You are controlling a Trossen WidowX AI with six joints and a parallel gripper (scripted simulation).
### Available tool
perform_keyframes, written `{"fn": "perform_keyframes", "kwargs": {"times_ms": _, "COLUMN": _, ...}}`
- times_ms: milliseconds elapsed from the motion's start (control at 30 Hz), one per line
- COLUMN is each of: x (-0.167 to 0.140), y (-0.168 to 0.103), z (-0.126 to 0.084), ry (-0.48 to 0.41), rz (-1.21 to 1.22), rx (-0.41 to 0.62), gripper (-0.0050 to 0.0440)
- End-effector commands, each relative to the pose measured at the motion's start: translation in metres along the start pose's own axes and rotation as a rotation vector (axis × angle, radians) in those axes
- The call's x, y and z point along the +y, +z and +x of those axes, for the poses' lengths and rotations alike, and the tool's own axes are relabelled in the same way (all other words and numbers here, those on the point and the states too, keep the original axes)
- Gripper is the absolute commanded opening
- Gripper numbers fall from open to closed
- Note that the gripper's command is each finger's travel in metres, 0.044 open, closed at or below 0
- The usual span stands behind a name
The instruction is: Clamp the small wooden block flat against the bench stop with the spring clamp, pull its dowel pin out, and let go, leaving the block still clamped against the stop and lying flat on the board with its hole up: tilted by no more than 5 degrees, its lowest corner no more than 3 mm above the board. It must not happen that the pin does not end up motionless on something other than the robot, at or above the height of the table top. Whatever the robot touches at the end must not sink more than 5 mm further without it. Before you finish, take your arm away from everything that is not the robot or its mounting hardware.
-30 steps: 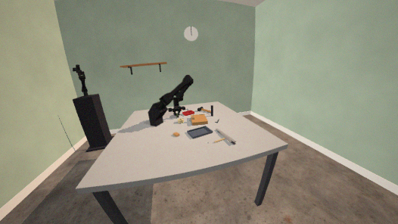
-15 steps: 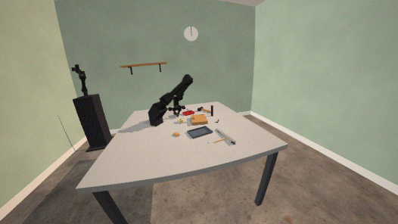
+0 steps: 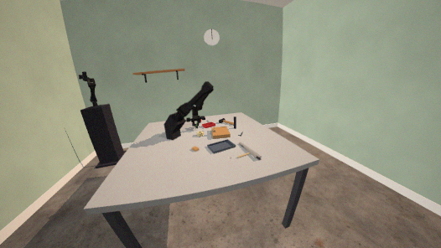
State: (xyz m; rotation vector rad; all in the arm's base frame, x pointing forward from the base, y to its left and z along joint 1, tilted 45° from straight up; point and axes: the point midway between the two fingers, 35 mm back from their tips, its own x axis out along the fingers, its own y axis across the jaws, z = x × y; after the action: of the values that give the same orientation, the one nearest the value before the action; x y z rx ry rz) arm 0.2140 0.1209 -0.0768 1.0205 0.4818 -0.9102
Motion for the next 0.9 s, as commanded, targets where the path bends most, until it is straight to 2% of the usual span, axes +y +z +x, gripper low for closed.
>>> {"fn": "perform_keyframes", "kwargs": {"times_ms": 0, "x": 0.002, "y": -0.002, "z": -0.004, "ry": 0.0, "rz": 0.006, "rx": 0.008, "gripper": 0.0}}
{"fn": "perform_keyframes", "kwargs": {"times_ms": 867, "x": 0.001, "y": -0.003, "z": -0.02, "ry": -0.001, "rz": 0.006, "rx": 0.009, "gripper": 0.0}}
